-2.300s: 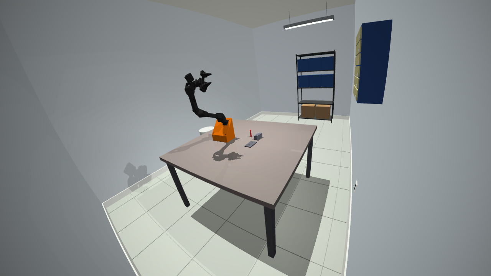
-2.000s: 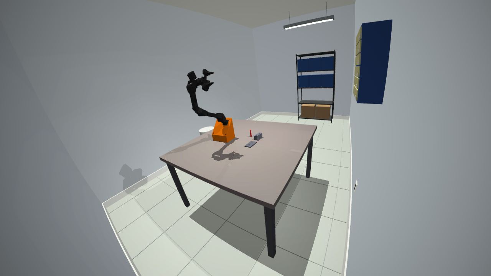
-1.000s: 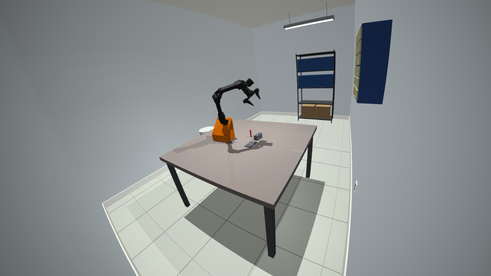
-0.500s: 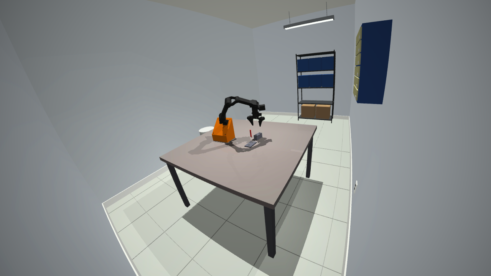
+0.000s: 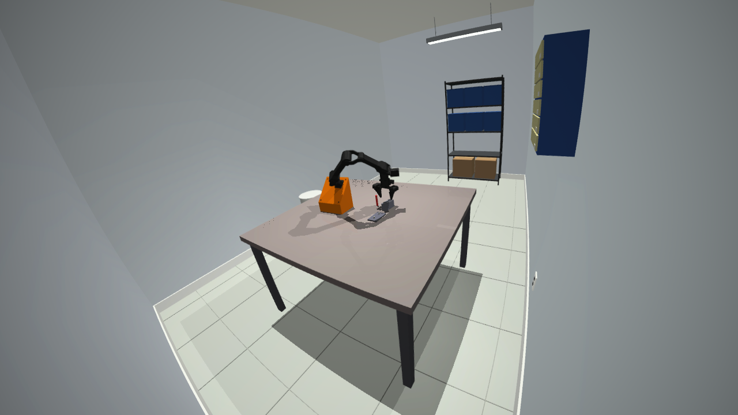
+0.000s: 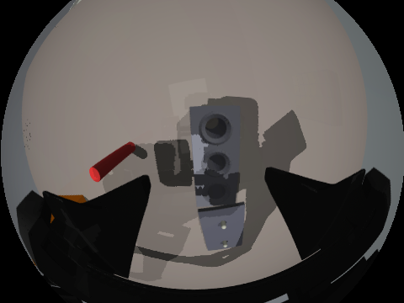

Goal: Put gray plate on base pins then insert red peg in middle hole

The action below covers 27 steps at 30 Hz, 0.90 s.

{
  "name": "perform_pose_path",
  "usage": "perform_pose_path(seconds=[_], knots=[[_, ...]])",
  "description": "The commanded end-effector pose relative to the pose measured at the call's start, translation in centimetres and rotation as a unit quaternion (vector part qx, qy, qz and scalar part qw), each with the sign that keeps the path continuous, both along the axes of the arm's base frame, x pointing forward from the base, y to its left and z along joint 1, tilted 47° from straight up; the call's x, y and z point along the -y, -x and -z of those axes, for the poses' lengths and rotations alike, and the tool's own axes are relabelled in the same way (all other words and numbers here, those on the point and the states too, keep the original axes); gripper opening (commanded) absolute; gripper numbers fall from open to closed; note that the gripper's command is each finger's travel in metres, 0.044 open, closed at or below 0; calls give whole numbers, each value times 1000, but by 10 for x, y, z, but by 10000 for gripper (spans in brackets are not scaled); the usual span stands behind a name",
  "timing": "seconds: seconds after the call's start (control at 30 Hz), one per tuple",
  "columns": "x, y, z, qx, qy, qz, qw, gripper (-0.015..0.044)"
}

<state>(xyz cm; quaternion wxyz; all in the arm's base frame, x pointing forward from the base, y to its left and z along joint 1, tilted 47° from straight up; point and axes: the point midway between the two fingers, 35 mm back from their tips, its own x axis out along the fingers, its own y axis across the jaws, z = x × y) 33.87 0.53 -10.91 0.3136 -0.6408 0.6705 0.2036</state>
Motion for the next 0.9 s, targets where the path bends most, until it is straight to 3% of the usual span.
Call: perform_pose_path(seconds=[0.0,0.87], knots=[[4,-5,5,6,0,-8,1000,440],[33,-8,32,6,0,-8,1000,440]])
